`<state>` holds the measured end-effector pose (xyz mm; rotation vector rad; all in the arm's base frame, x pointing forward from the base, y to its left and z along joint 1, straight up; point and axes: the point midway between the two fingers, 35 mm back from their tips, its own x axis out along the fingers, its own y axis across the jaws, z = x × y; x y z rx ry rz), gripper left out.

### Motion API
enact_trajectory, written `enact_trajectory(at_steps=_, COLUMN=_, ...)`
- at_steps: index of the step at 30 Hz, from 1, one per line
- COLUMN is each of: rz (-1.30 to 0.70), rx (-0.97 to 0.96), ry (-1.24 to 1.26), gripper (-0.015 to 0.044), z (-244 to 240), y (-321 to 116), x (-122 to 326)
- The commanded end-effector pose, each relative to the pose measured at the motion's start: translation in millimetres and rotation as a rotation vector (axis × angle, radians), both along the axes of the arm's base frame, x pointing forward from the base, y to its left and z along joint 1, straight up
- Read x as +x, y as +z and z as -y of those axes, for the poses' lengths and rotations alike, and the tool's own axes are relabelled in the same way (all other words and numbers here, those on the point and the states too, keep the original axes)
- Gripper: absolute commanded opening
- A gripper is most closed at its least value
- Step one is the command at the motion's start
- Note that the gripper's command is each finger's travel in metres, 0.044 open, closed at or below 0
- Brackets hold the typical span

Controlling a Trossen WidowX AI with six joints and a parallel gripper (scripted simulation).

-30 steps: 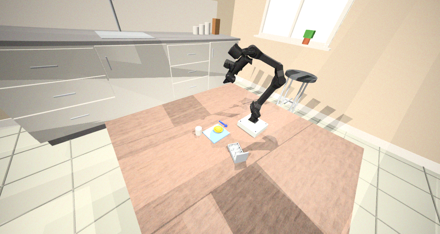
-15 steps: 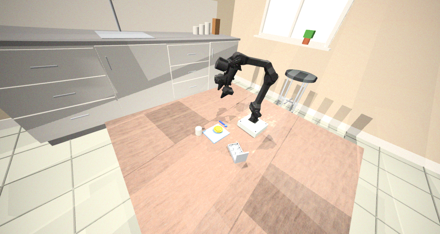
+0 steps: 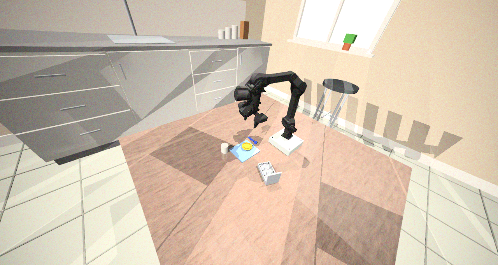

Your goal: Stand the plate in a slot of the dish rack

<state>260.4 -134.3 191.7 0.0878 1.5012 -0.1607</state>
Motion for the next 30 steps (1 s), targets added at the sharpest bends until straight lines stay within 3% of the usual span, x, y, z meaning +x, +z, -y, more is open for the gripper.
enact_trajectory(at_steps=1, rz=-0.036, rx=0.037, ry=0.058, gripper=0.04, z=-10.9, y=-11.1, x=4.6)
enact_trajectory(at_steps=6, rz=-0.036, rx=0.037, ry=0.058, gripper=0.04, z=-9.4, y=-19.2, x=5.8)
enact_trajectory(at_steps=15, rz=-0.037, rx=0.036, ry=0.057, gripper=0.04, z=0.2, y=-123.4, x=2.1)
enact_trajectory(at_steps=30, rz=-0.037, rx=0.036, ry=0.057, gripper=0.04, z=1.2, y=-140.6, x=4.5)
